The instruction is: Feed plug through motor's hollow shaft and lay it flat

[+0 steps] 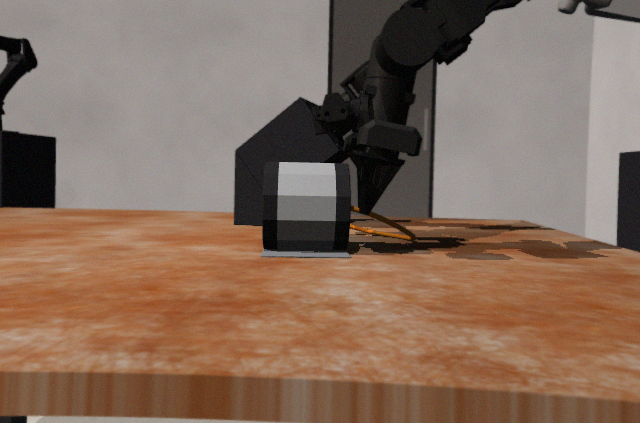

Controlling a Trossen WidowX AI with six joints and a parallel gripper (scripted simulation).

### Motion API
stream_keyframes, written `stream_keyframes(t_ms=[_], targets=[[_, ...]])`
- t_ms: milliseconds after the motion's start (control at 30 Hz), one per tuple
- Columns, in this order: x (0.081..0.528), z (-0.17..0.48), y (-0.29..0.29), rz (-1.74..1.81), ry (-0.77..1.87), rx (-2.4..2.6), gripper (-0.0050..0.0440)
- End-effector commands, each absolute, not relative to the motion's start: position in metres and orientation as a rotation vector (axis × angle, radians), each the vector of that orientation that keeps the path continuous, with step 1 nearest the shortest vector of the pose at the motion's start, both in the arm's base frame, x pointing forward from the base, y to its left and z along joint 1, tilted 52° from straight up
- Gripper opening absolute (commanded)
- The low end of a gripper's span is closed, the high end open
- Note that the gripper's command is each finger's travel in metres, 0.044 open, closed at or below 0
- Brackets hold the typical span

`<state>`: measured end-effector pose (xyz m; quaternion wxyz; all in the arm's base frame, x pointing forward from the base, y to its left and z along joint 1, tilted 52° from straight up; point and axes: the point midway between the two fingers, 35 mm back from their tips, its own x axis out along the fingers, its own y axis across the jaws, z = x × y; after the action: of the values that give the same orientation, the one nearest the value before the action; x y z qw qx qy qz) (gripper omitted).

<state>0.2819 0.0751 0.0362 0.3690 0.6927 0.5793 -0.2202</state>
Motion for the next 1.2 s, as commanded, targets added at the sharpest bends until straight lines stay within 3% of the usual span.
stream_keyframes(t_ms=[0, 167, 300, 333, 600, 1167], targets=[[0.283, 0.031, 0.071, -0.569, 1.489, 1.778, 0.0], [0.283, 0.031, 0.071, -0.57, 1.489, 1.778, 0.0], [0.283, 0.032, 0.072, -0.574, 1.487, 1.78, 0.0096], [0.283, 0.032, 0.072, -0.574, 1.487, 1.78, 0.01], [0.277, 0.06, 0.075, -0.57, 1.489, 1.778, 0.01], [0.281, 0.036, 0.079, -0.57, 1.489, 1.778, 0.01]])
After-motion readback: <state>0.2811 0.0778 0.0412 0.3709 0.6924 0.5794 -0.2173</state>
